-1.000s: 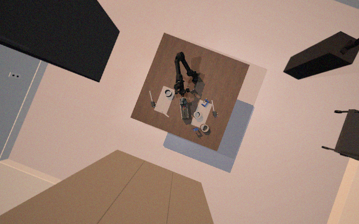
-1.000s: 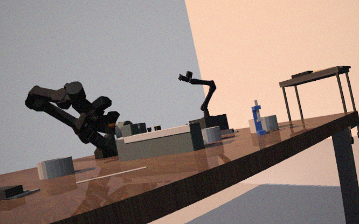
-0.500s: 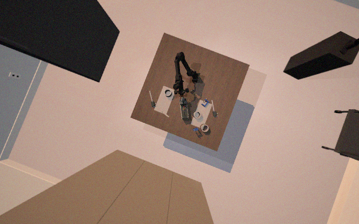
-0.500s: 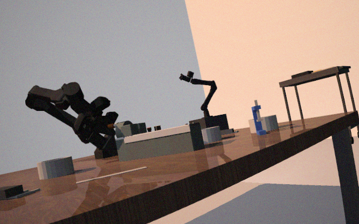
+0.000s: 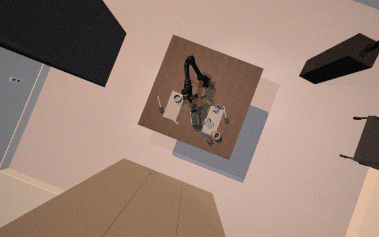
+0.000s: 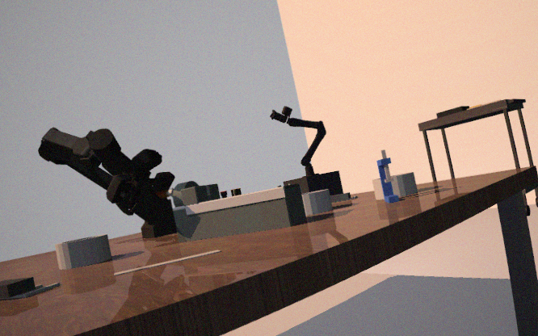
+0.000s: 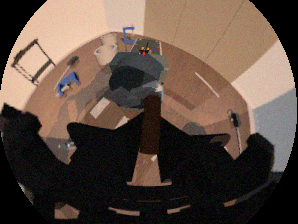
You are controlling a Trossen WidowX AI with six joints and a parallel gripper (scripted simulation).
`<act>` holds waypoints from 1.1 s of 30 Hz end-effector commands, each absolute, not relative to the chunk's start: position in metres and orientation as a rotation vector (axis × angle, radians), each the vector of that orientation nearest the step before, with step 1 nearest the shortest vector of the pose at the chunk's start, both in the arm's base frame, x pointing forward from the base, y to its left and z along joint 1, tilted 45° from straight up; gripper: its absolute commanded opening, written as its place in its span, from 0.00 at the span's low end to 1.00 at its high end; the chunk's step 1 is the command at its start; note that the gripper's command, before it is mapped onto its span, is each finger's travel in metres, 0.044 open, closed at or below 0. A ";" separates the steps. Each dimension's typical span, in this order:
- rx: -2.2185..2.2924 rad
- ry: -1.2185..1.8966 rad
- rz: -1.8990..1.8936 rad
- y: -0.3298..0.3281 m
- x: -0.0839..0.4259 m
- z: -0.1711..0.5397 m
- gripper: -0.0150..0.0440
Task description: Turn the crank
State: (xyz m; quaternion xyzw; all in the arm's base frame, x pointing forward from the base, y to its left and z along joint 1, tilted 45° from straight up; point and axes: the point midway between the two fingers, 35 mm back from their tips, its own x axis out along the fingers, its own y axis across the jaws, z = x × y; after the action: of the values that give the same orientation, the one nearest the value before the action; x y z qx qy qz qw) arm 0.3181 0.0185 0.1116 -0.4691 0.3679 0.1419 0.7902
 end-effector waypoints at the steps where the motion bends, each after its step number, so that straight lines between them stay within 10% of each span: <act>1: -1.010 0.795 0.290 0.010 0.323 0.110 0.25; 33: -1.012 0.795 0.290 -0.009 0.321 0.071 0.25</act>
State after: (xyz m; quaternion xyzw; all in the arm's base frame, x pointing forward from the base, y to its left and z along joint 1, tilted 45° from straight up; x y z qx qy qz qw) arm 0.3229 -0.0082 0.0797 -0.4702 0.3619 0.1325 0.7940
